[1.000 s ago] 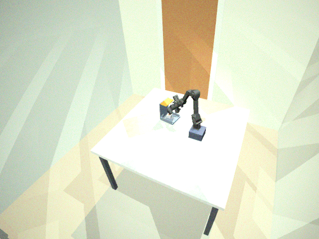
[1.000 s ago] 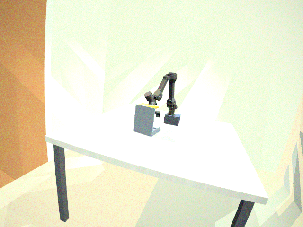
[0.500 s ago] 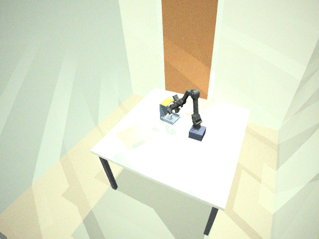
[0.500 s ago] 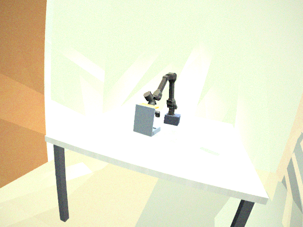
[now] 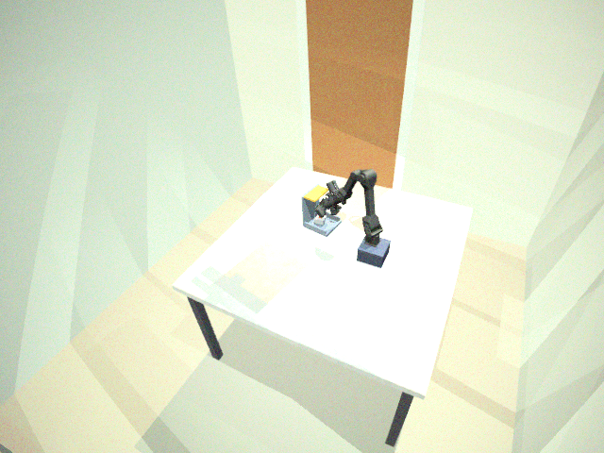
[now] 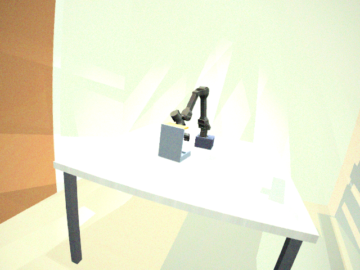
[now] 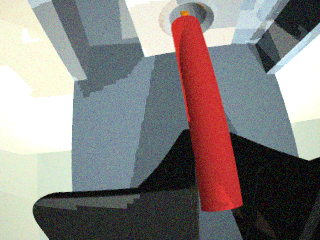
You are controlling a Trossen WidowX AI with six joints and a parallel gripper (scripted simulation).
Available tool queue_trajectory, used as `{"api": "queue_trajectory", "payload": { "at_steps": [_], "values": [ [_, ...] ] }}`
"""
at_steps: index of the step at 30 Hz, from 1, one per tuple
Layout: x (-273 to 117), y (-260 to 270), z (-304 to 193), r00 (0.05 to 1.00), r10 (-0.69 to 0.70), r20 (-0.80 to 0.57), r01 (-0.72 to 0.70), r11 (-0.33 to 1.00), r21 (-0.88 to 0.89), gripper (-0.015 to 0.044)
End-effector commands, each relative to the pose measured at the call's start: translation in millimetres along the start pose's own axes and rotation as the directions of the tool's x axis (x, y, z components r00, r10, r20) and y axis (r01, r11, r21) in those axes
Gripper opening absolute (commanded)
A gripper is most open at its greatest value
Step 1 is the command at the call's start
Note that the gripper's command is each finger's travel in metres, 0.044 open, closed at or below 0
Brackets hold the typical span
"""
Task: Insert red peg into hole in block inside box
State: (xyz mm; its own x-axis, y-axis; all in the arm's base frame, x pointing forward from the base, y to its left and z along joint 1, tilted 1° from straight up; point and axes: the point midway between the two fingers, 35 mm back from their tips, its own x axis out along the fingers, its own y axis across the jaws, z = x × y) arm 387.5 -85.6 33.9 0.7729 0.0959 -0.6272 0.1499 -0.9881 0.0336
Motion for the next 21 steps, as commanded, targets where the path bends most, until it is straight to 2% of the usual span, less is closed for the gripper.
{"api": "queue_trajectory", "payload": {
  "at_steps": [1, 21],
  "values": [
    [2.8, -1.1, 6.5, 1.000, -0.001, 0.004, 0.001, 1.000, 0.005, 0.0000],
    [10.2, -0.2, 12.5, 1.000, -0.001, 0.004, 0.001, 1.000, 0.005, 0.0000]
  ]
}}
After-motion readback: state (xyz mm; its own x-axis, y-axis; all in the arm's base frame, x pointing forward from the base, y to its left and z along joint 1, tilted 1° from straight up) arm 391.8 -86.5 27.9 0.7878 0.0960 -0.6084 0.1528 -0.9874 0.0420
